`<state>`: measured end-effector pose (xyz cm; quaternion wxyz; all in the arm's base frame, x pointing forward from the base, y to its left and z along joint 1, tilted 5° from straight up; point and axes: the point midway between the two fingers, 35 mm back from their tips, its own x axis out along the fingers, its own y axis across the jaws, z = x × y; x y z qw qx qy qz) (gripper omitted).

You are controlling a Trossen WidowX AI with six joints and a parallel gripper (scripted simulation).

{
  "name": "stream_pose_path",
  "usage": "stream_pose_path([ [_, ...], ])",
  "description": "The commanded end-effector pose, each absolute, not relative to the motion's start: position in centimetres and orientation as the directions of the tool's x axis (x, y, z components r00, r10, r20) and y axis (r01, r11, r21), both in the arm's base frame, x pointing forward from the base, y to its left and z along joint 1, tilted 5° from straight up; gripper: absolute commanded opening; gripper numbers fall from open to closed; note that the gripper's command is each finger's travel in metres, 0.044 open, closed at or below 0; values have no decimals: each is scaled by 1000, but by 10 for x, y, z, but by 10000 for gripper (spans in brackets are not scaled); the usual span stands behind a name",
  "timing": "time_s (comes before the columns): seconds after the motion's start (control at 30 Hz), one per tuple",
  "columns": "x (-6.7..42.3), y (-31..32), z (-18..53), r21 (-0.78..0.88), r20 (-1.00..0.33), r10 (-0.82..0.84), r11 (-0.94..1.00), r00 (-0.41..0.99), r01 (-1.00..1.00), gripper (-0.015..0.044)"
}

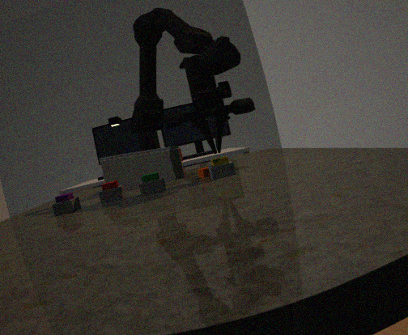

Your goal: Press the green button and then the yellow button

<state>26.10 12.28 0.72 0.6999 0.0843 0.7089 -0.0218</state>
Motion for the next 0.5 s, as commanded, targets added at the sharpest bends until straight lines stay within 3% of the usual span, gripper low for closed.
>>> stream_pose_path([
  [0.0, 262, 122, 22, 93, -996, 94, 984, 2, 149, 20],
  [0.03, 262, 122, 22, 93, -996, 94, 984, 2, 149, 20],
  [0.43, 272, 157, 88, 97, -995, 98, 984, 4, 149, 335],
  [0.47, 272, 157, 88, 97, -995, 98, 984, 4, 149, 335],
])
